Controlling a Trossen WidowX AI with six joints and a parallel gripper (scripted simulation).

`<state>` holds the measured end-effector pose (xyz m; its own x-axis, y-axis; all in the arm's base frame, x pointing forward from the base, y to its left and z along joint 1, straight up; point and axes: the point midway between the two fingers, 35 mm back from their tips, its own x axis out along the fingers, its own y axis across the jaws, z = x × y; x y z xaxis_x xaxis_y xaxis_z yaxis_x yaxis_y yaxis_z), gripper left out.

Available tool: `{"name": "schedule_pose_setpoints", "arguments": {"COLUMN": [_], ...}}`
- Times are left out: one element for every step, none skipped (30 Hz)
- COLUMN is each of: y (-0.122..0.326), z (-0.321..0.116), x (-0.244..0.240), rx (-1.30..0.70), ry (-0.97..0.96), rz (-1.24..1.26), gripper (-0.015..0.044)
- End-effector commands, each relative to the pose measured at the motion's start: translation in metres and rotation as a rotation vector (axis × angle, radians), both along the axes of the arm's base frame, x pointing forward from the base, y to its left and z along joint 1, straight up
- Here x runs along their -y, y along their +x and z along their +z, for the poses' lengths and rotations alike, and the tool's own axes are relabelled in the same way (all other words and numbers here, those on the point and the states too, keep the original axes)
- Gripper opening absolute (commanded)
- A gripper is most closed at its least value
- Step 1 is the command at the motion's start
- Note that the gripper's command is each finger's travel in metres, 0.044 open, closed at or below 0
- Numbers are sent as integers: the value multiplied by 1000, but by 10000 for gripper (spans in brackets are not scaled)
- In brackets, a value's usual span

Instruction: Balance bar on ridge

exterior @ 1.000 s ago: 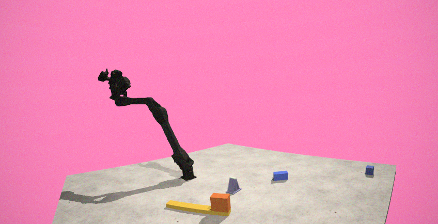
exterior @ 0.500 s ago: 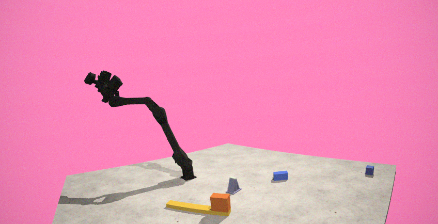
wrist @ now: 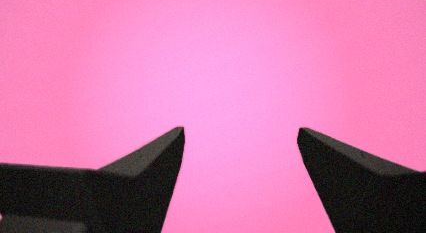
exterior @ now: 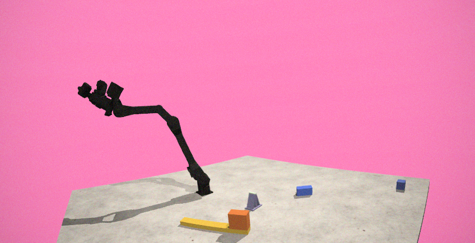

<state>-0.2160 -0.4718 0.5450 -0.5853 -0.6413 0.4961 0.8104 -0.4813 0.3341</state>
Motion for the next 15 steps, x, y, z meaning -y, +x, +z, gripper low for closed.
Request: {"name": "schedule_pose_setpoints", "arguments": {"y": [28,35,42,50,57,64,72,79,87,95,103,111,119,128,136], "z": [-16,-20,-24,-28,-32,-36,-41,-45,-49,-54,-58,-62,-67,-71,-76], "x": [20,25,29,33,37,41,45,48,51,54,57,60,63,66,68], "rx": [75,94,113,132,151,170,189,208,228,247,267,286,305,324,343], "ry": [36,45,54,64,74,84,94,105,116,127,138,150,163,176,189], "rz": [111,136,160,185,208,232,255,278,300,322,344,367,389,411,433], "gripper": [315,315,315,315,315,315,315,315,315,315,315,315,315,315,315]}}
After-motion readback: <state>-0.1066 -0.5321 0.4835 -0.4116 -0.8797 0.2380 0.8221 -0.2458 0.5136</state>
